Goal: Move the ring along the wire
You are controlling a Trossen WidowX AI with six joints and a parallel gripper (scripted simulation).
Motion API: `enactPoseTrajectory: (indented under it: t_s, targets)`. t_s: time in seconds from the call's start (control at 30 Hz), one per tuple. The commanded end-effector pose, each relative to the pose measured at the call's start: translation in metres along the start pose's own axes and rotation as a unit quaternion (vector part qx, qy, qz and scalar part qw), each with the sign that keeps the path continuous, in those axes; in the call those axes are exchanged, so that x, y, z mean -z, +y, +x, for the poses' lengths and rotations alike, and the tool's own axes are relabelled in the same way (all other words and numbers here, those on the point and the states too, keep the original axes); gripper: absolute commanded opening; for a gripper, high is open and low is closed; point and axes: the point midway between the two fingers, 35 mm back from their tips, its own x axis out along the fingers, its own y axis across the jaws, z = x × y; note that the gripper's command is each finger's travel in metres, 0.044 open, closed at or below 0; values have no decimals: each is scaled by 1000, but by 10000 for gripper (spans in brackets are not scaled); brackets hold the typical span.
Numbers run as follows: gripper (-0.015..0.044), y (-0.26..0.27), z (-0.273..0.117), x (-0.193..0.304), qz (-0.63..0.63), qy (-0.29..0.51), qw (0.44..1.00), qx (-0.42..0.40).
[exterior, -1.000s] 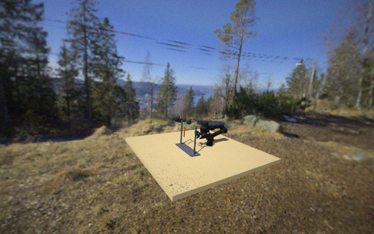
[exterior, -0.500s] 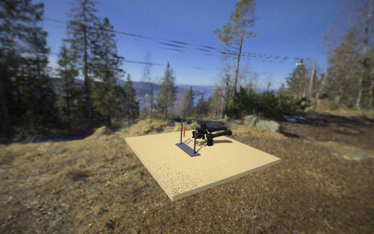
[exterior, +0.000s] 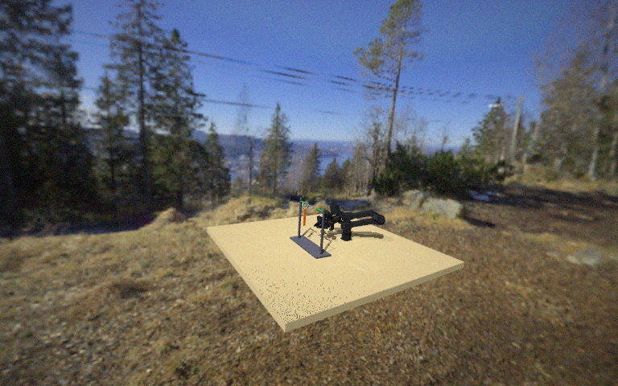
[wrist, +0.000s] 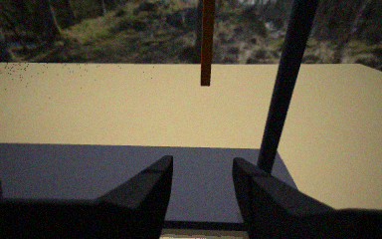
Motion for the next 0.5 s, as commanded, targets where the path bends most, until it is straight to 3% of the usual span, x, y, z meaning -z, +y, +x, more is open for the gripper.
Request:
enactPoseTrajectory:
  t_s: [0.0,0.47]
  targets:
    - [160,-3,2,-2,-2,-2,1000,3]
    - [160,-1,37,-46,-5,-25,1000,6]
